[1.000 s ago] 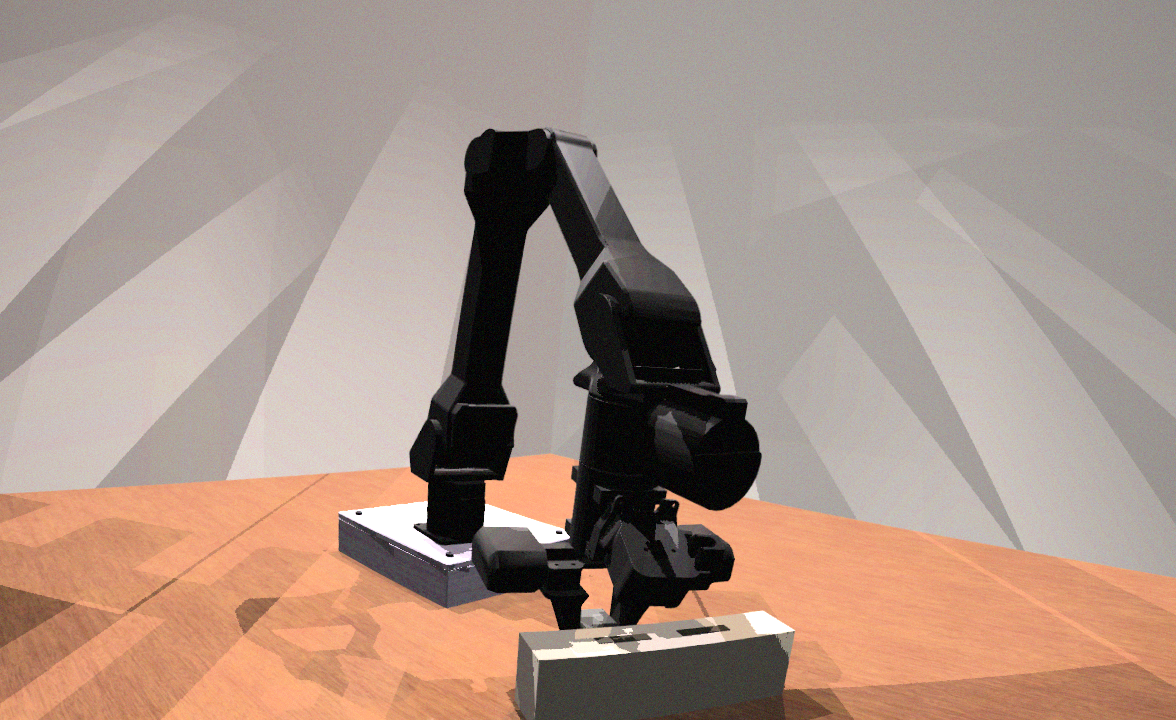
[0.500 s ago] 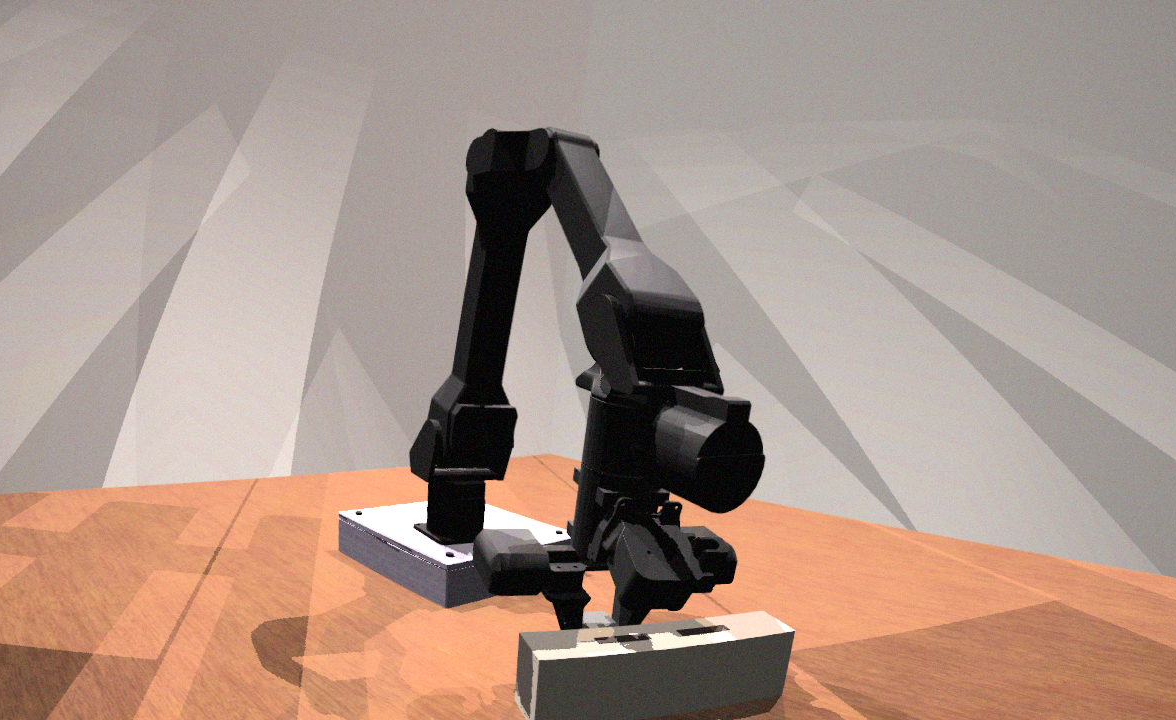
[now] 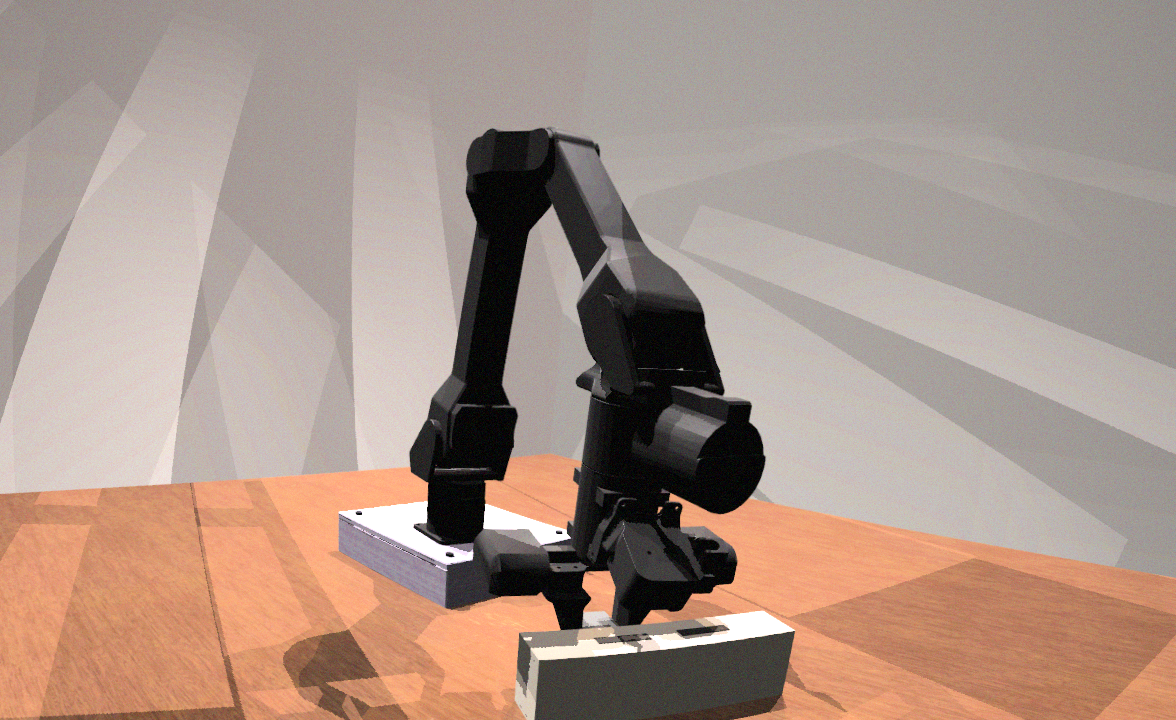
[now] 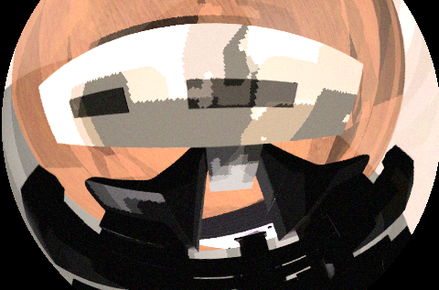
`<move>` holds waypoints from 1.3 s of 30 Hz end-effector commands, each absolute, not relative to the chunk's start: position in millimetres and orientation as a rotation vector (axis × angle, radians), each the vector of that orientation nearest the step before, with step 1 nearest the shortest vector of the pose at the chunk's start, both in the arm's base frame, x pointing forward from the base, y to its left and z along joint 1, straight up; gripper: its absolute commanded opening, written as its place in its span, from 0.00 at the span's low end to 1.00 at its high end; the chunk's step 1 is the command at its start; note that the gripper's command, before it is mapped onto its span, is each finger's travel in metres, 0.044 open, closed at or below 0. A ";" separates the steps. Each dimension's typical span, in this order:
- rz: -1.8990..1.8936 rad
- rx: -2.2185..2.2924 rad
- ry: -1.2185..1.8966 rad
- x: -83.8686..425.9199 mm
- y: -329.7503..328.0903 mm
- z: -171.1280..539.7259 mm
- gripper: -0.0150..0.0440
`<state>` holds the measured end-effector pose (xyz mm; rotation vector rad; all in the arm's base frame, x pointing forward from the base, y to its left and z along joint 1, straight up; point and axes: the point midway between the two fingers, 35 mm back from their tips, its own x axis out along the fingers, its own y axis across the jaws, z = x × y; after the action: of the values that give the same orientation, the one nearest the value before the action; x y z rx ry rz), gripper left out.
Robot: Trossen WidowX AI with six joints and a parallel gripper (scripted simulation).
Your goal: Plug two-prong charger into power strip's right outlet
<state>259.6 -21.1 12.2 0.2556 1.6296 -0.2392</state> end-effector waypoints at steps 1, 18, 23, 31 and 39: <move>-0.243 0.251 1.601 269.0 -23.6 11.3 0.25; -0.239 0.256 1.629 259.8 -21.1 12.1 0.25; -0.239 0.256 1.629 259.8 -21.1 12.1 0.25; -0.239 0.256 1.629 259.8 -21.1 12.1 0.57; -0.239 0.256 1.629 259.8 -21.1 12.1 0.92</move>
<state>259.4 -21.1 12.2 0.2557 1.6302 -0.2391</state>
